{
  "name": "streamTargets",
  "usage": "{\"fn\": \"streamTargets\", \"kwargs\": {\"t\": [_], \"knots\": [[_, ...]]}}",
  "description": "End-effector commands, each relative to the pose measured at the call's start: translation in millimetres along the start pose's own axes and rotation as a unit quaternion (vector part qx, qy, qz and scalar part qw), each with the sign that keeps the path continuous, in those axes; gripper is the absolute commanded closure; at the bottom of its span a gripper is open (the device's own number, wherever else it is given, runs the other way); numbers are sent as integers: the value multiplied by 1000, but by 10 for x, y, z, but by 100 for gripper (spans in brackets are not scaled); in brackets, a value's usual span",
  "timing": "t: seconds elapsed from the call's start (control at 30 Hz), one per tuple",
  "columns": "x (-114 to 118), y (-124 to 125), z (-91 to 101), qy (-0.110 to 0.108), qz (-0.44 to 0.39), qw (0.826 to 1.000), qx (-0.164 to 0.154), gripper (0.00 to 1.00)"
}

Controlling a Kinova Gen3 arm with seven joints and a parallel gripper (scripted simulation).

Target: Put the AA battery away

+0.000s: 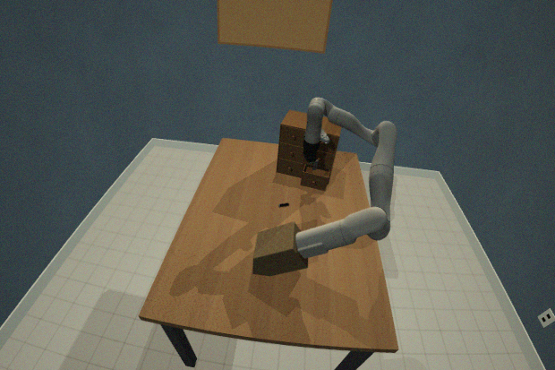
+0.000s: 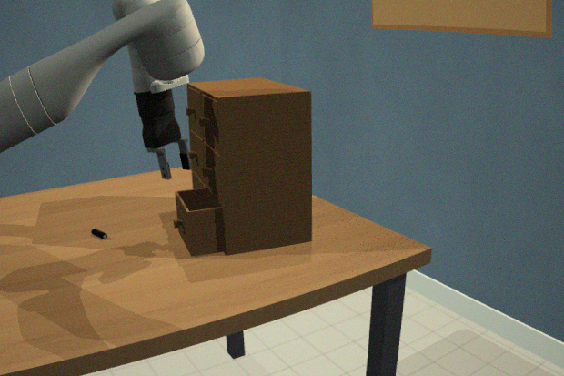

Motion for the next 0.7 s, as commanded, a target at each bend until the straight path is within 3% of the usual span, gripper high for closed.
{"fn": "streamTargets", "kwargs": {"t": [0.0,0.67], "knots": [[-4,-2,13,1,-1,1000,0,0],[15,-10,39,-1,-26,1000,1,0]]}}
Point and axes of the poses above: the point where the finger pads meet when closed, its own z axis back along the fingers, its own x axis across the jaws, y = z × x, the point moved 2 cm from there along z, back along the fingers, and after that the axes turned 8 degrees about -z, right-handed, at the moved point
